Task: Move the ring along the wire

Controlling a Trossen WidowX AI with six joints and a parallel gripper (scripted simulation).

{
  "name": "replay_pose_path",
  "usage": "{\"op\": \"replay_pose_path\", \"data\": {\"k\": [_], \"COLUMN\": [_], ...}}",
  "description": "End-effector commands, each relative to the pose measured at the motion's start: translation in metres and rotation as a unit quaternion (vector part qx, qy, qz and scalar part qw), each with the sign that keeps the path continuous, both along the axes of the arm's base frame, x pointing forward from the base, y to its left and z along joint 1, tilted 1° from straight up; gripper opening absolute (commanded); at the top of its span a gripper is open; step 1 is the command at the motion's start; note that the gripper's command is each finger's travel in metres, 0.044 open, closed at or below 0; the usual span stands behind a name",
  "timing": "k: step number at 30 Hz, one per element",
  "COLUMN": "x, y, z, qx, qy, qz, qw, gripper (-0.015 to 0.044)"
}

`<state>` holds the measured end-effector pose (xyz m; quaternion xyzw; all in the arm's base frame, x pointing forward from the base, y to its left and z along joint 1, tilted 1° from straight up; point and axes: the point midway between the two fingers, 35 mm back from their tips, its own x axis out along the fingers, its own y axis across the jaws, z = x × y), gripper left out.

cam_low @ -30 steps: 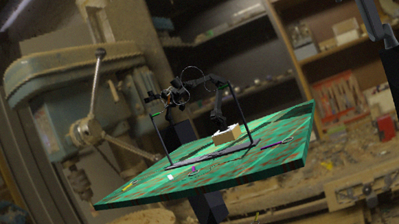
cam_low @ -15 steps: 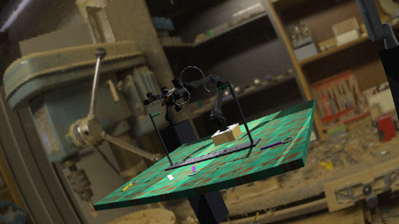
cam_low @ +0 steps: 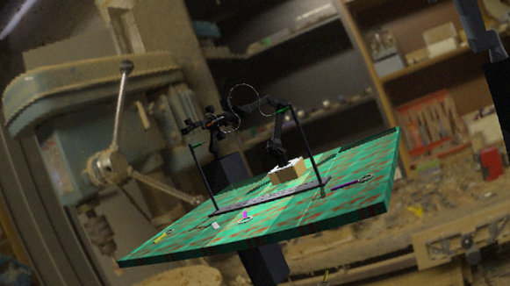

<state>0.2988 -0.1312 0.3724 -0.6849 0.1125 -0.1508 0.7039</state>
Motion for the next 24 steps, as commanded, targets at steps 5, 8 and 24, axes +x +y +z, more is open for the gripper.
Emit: {"op": "replay_pose_path", "data": {"k": [5,8,24], "x": [-0.002,-0.002,-0.001], "y": [0.000,0.000,-0.005], "z": [0.009,0.011,-0.001], "qx": [-0.070,-0.095,-0.107], "qy": [-0.011,-0.014,-0.016], "qz": [-0.004,-0.005,-0.005], "qw": [0.998,0.995,0.994], "gripper": [-0.0150,-0.0150,-0.0150]}}
